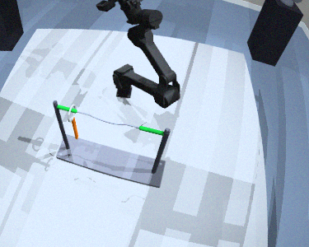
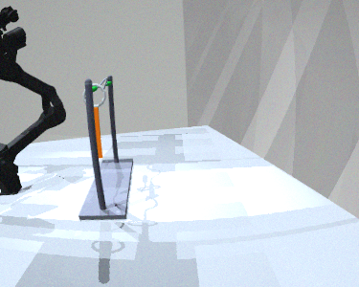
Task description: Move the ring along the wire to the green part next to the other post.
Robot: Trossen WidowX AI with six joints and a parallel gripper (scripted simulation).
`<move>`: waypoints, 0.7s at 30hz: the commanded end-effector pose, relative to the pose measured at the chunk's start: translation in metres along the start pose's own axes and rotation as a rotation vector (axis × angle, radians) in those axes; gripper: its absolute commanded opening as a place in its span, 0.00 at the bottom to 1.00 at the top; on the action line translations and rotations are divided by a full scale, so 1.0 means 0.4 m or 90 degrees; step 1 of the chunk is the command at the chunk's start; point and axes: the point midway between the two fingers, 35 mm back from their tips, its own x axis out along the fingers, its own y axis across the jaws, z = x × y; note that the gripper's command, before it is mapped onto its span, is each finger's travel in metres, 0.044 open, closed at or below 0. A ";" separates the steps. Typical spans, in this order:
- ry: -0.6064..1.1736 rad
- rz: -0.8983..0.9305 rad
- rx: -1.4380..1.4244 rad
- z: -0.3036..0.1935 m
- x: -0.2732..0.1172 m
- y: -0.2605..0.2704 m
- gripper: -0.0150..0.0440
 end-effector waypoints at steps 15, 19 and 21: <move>0.188 0.477 0.372 -0.383 -0.209 0.515 0.53; 0.209 0.597 0.448 -0.382 -0.316 0.633 0.53; 0.217 0.659 0.485 -0.372 -0.377 0.684 0.53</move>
